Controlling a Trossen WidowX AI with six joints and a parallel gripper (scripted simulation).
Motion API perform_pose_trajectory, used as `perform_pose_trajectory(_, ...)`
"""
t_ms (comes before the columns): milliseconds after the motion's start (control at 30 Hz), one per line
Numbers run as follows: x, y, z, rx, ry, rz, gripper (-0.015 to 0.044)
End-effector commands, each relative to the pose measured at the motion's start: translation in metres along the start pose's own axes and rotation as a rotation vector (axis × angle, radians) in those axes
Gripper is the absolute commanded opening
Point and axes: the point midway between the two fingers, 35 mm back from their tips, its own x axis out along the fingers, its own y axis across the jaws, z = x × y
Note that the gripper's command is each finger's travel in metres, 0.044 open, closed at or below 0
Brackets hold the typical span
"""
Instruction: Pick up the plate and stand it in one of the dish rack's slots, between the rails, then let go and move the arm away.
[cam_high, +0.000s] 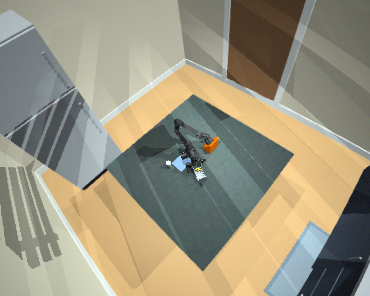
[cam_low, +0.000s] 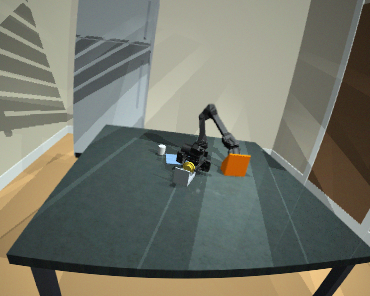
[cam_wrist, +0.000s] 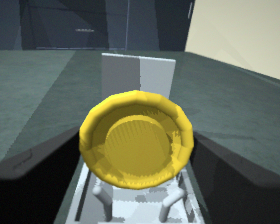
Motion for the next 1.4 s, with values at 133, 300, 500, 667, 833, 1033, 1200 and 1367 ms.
perform_pose_trajectory(133,0.000,0.000,0.000,0.000,0.000,0.000,0.0236)
perform_pose_trajectory(300,0.000,0.000,0.000,0.000,0.000,0.000,0.0368)
perform_pose_trajectory(500,0.000,0.000,0.000,0.000,0.000,0.000,0.0400)
perform_pose_trajectory(667,0.000,-0.002,0.007,0.000,0.002,0.003,0.0400)
perform_pose_trajectory(833,-0.003,-0.010,0.063,0.006,0.007,0.014,0.0400)
perform_pose_trajectory(1033,-0.008,-0.014,0.117,0.021,-0.012,0.008,0.0400)
perform_pose_trajectory(1200,-0.007,-0.014,0.117,0.025,-0.009,0.010,0.0400)
perform_pose_trajectory(1367,-0.004,-0.010,0.117,0.140,0.074,0.055,0.0400)
